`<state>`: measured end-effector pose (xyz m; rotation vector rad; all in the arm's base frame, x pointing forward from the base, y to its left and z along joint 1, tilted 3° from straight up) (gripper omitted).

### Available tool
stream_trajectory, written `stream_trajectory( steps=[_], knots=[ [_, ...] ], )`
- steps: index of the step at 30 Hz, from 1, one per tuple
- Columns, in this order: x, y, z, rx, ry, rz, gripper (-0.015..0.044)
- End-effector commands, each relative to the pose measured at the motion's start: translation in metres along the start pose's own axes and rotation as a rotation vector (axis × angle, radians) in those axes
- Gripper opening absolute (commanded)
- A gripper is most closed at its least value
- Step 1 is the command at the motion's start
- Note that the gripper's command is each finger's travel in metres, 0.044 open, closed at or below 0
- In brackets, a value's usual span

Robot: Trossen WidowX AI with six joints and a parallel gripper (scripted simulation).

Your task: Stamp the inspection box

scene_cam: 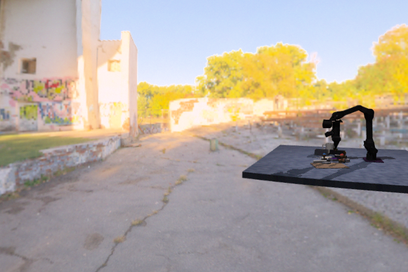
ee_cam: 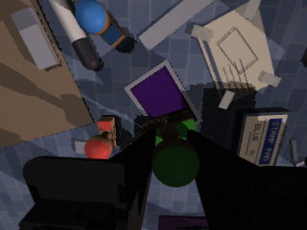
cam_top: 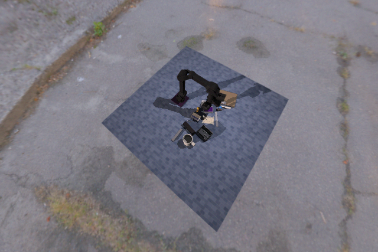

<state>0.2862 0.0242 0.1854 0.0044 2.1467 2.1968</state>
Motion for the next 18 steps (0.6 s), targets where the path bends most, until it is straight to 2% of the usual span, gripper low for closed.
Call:
stream_trajectory(
  steps=[1, 18],
  knots=[
    [0.001, -0.002, 0.000, 0.006, -0.009, 0.003, 0.0000],
    [0.000, -0.013, 0.001, 0.006, -0.007, 0.003, 0.0000]
  ],
)
Point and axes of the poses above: the point midway between the two fingers, 35 mm back from their tips, its own y axis back along the fingers, its own z axis across the jaws, x = y × z, the point moved 5 cm from there along y, back along the fingers, and after that the axes turned 5 degrees about y, right-handed, at the moved point
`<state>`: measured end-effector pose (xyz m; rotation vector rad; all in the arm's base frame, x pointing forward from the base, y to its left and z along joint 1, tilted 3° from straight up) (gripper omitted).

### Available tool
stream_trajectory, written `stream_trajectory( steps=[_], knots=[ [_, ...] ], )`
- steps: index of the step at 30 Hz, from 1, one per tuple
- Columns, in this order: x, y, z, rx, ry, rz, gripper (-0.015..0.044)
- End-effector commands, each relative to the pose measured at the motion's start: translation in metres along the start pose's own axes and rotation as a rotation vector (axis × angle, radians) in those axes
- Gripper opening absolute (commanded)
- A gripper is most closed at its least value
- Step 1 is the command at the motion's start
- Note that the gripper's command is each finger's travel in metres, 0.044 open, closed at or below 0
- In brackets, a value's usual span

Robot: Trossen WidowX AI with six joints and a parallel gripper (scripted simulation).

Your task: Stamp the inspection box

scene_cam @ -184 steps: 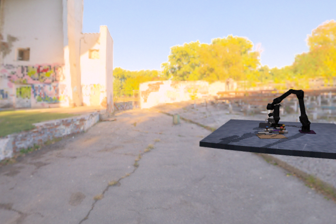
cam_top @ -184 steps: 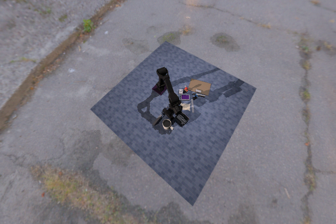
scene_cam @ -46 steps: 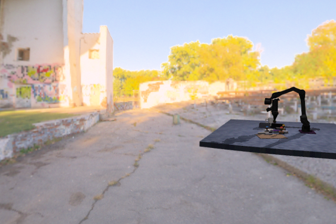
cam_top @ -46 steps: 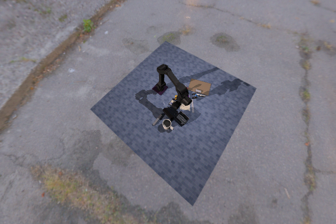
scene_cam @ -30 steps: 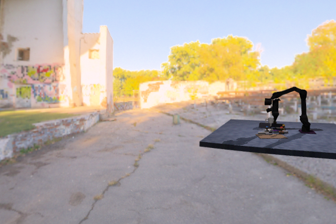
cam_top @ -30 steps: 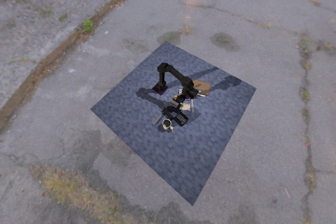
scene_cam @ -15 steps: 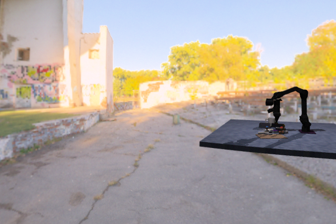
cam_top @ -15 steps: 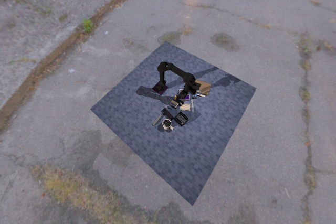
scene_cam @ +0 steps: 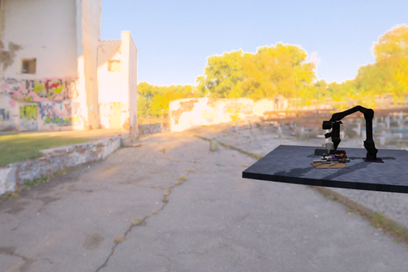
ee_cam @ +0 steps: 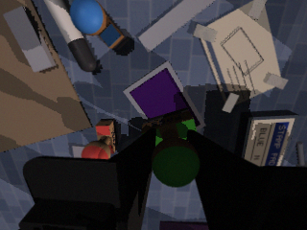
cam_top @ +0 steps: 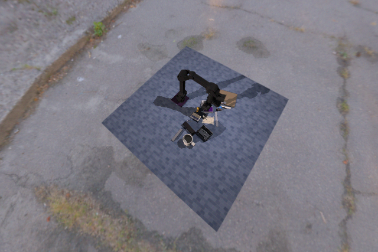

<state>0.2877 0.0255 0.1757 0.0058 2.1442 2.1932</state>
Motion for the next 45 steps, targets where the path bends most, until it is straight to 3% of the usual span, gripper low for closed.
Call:
stream_trajectory(
  steps=[1, 45],
  knots=[
    [0.001, -0.004, -0.001, 0.006, -0.004, 0.006, 0.0000],
    [0.001, -0.033, 0.000, 0.007, -0.001, 0.007, 0.0000]
  ],
)
Point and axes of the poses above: the point midway between the two fingers, 35 mm back from their tips, its own y axis back along the fingers, its own z axis across the jaws, x = y × z, the point moved 5 cm from there along y, back along the fingers, and after that the axes turned 5 degrees about y, right-handed, at the moved point
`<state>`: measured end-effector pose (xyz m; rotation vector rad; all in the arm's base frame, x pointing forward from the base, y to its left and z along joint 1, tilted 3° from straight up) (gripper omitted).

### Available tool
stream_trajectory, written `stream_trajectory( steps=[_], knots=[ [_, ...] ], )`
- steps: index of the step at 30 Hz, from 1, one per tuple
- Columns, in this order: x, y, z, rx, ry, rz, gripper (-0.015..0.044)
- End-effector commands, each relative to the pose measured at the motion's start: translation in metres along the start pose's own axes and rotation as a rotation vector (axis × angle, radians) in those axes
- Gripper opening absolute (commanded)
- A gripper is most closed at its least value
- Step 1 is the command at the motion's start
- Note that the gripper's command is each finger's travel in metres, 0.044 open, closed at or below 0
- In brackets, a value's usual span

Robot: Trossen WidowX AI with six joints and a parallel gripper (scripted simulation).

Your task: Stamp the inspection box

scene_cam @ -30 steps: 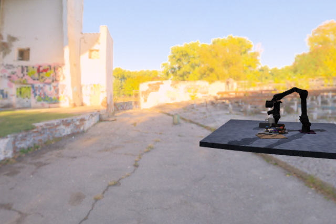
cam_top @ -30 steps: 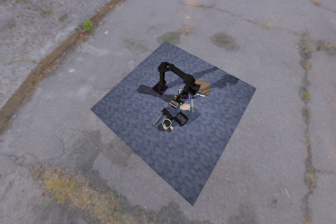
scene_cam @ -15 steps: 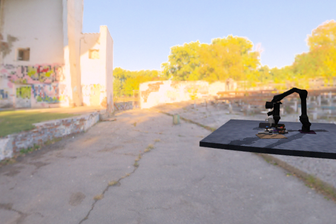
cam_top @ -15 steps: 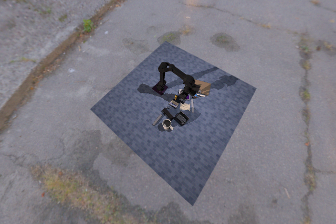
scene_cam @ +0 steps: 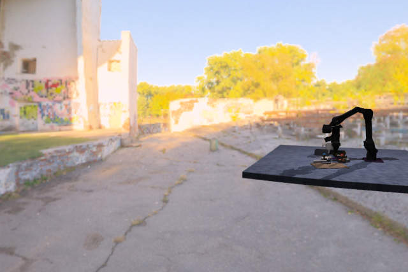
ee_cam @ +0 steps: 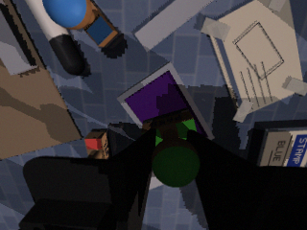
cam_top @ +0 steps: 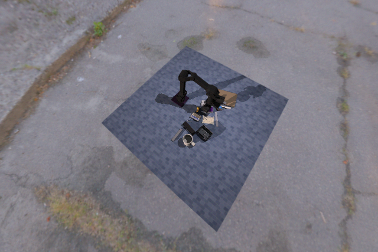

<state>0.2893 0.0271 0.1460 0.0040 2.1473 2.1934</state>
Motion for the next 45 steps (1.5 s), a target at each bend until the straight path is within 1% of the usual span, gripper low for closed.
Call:
stream_trajectory(
  steps=[1, 16, 45],
  knots=[
    [0.001, -0.004, -0.001, 0.006, -0.004, 0.006, 0.0000],
    [0.002, -0.014, 0.000, 0.006, -0.003, 0.006, 0.0000],
    [0.003, -0.018, 0.000, 0.006, 0.001, 0.005, 0.0000]
  ],
)
Point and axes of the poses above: the point midway between the two fingers, 35 mm back from their tips, its own y axis back along the fingers, its own z axis across the jaws, x = y × z, the point moved 5 cm from there along y, back along the fingers, and after that the axes turned 5 degrees about y, right-handed, at the moved point
